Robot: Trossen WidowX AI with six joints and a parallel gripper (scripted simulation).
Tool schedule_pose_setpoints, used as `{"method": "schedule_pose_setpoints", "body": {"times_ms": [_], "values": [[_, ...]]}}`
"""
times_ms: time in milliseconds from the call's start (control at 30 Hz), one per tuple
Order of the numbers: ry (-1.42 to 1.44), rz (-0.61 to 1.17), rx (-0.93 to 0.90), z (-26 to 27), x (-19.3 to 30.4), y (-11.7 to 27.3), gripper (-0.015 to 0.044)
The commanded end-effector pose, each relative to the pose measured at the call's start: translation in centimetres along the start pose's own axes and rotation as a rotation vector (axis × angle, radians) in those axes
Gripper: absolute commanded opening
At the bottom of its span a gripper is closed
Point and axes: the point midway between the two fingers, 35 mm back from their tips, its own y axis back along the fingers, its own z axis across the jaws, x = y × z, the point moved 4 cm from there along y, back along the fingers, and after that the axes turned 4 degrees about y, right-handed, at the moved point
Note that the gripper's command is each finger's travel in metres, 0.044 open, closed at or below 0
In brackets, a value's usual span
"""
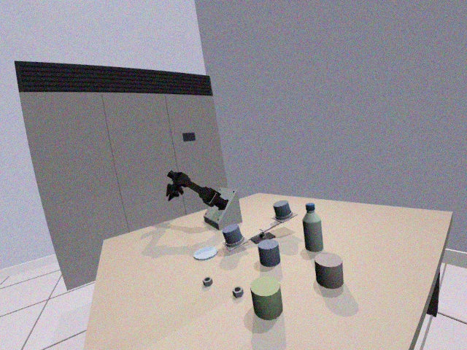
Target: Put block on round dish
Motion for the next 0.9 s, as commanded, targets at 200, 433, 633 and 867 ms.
{"method": "schedule_pose_setpoints", "body": {"times_ms": [200, 433, 633, 867], "values": [[-0.029, -0.104, -0.151, 1.4, -1.8, 4.8, 0.044], [-0.086, -0.246, -0.315, 1.9, -4.3, 10.9, 0.044], [-0.15, -0.373, -0.431, 1.1, -6.4, 16.1, 0.044], [-0.223, -0.548, -0.581, -0.3, -8.3, 23.3, 0.044]]}}
